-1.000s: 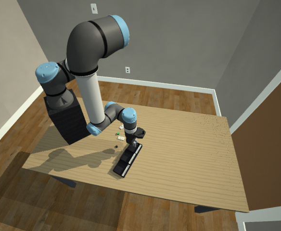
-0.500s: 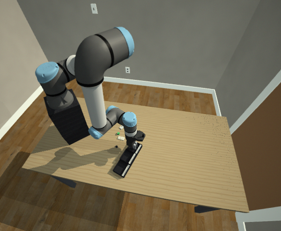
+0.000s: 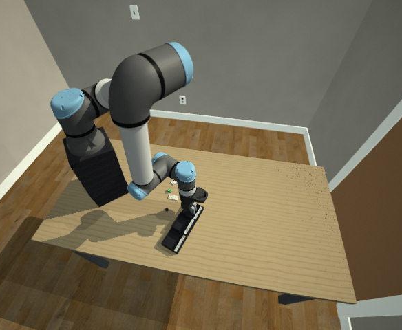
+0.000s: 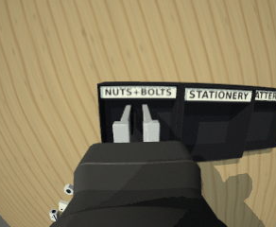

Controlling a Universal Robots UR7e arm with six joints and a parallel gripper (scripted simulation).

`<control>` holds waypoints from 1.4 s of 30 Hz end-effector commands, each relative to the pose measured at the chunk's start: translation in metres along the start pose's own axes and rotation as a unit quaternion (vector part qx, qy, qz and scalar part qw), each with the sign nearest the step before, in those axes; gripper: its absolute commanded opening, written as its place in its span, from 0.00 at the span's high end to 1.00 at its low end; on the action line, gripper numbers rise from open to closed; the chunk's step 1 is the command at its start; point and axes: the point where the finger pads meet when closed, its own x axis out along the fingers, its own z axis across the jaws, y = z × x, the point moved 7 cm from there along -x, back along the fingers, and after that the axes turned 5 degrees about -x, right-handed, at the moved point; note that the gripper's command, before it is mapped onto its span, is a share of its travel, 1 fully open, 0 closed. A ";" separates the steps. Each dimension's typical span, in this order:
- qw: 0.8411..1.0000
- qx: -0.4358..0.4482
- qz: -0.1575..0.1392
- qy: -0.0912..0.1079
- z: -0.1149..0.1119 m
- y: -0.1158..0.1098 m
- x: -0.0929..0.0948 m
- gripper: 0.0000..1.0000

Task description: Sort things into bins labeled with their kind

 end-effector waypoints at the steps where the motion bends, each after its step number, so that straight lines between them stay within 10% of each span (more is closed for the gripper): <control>1: 1.000 0.000 0.001 0.000 0.000 0.001 0.000 0.69; 42: 1.000 0.000 0.000 0.000 0.000 0.000 -0.007 0.69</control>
